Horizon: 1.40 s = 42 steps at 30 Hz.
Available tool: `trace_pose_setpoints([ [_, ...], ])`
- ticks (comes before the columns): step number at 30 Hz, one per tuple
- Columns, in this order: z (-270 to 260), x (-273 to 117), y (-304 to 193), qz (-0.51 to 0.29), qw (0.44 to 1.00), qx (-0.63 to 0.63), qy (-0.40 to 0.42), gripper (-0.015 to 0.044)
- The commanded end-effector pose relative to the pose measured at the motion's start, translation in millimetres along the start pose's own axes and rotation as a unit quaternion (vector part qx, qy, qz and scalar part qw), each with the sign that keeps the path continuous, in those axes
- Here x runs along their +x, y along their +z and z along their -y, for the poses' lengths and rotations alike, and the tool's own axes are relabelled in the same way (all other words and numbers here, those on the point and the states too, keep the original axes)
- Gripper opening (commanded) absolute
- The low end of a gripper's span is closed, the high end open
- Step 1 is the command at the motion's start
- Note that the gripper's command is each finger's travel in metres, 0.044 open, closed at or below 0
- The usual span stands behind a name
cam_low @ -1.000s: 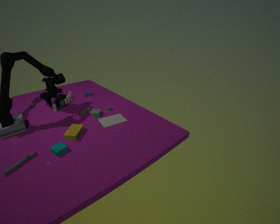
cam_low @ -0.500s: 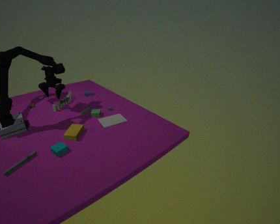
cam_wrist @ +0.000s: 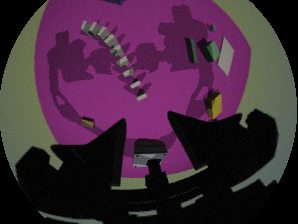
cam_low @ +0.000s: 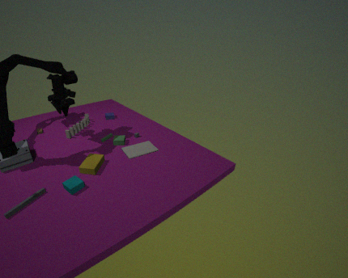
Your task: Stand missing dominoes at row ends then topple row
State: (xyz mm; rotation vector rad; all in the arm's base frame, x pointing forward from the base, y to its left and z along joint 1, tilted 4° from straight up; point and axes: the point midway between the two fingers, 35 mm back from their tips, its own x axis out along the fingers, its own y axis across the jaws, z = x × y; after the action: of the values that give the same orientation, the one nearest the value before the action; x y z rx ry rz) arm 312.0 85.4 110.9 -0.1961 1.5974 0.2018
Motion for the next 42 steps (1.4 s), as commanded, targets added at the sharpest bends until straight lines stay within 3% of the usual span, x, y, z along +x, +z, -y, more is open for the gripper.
trace_pose_setpoints([
  [1, 5, 14, -9, 0.003, 0.983, 0.186, -0.001, 0.0204],
  [9, 12, 45, -29, 0.003, 0.841, 0.542, -0.001, 0.0],
  [42, 12, 48, -31, 0.003, 0.823, 0.568, -0.001, 0.0],
])
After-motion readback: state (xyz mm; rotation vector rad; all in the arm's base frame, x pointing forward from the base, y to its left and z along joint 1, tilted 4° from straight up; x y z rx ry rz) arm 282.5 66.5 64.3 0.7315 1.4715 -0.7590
